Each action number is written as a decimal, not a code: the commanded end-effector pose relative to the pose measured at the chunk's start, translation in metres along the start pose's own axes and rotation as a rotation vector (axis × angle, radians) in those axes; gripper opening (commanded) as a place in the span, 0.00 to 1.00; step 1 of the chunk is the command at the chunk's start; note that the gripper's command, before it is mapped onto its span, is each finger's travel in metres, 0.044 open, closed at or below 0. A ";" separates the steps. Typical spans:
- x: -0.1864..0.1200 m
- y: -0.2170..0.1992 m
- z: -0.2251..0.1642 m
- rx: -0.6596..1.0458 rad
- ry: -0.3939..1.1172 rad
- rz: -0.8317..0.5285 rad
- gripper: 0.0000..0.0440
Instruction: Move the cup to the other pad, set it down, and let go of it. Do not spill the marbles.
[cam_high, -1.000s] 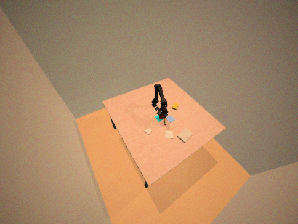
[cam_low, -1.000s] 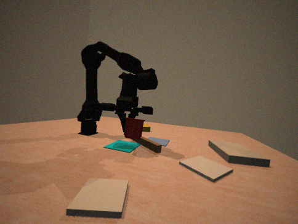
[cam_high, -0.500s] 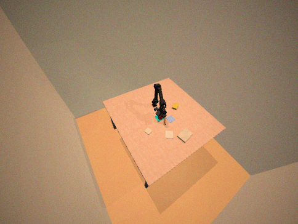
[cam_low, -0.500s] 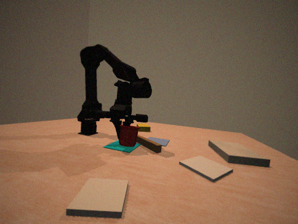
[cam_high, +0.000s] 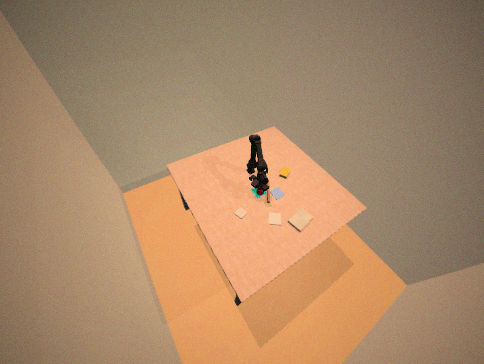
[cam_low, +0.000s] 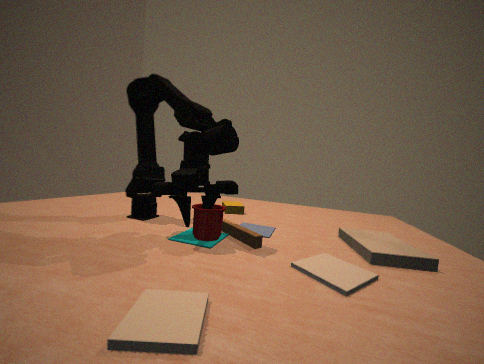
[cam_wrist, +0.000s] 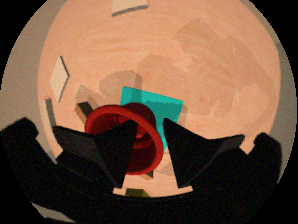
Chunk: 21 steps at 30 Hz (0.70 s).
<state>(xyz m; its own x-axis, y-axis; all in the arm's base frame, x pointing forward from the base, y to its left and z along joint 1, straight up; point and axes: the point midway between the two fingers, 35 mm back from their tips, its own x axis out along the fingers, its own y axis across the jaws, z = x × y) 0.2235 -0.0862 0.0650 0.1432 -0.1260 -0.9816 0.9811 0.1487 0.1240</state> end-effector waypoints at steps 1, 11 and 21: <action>-0.002 -0.002 -0.001 0.000 0.001 0.033 0.41; -0.011 -0.006 -0.001 -0.002 -0.016 0.098 0.45; -0.021 -0.010 0.001 0.002 -0.039 0.156 0.54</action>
<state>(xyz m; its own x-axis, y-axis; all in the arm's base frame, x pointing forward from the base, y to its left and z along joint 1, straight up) 0.2141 -0.0868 0.0829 0.2821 -0.1398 -0.9491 0.9518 0.1645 0.2587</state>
